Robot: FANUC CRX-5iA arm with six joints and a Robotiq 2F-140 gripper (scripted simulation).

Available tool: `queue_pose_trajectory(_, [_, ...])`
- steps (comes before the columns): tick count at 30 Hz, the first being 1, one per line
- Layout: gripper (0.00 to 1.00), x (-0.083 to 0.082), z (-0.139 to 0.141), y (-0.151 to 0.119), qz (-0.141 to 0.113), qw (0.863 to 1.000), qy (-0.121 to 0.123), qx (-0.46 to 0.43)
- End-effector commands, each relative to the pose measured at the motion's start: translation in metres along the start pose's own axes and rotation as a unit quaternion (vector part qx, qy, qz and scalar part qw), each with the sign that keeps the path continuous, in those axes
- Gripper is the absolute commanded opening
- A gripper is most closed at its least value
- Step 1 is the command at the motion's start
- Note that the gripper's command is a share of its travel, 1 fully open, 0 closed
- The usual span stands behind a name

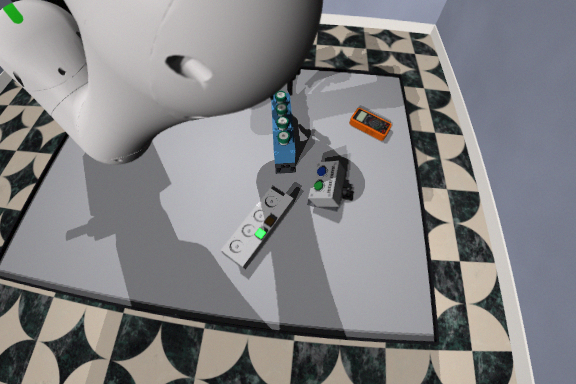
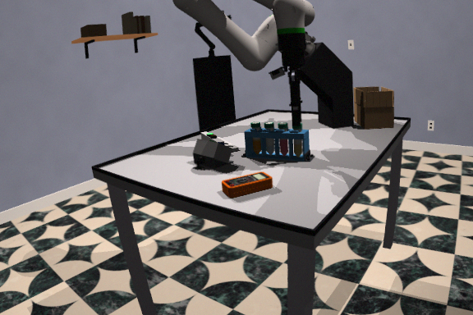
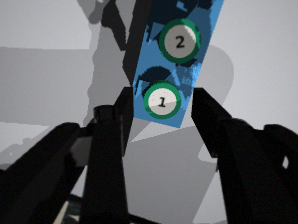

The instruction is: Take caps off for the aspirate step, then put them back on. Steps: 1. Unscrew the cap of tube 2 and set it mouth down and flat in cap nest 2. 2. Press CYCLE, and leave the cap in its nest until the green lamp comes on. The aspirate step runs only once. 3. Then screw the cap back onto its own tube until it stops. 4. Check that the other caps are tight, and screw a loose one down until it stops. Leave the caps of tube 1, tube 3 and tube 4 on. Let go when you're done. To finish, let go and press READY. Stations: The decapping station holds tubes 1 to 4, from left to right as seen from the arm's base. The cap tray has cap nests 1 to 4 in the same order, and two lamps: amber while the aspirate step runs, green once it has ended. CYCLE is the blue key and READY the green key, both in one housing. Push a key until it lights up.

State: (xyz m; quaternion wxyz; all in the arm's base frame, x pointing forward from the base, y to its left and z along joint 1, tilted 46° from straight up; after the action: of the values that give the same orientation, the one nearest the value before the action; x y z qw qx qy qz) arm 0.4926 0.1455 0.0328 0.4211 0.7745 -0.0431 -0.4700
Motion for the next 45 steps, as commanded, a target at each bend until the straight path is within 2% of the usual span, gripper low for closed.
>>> queue_pose_trajectory(1, [0.41, 0.002, -0.001, 0.0, 0.0, 1.0, 0.001, 0.0])
queue_pose_trajectory(29, [0.41, 0.012, -0.001, 0.0, 0.0, 1.0, 0.001, 0.0])
queue_pose_trajectory(30, [0.3, 0.012, -0.001, 0.0, 0.0, 1.0, 0.001, 0.0])
queue_pose_trajectory(45, [0.3, 0.012, -0.001, 0.0, 0.0, 1.0, 0.001, 0.01])
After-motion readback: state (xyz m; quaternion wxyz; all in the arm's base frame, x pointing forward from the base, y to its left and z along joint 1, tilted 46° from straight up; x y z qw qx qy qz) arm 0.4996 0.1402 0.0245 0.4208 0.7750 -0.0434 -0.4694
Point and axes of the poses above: the point where the finger pads meet when closed, its own x axis out along the fingers, its own z axis across the jaws, y = z × x, the point moved 1 cm from there along -x, back along the fingers, and after that the axes turned 9 degrees about -x, right-handed, at the moved point
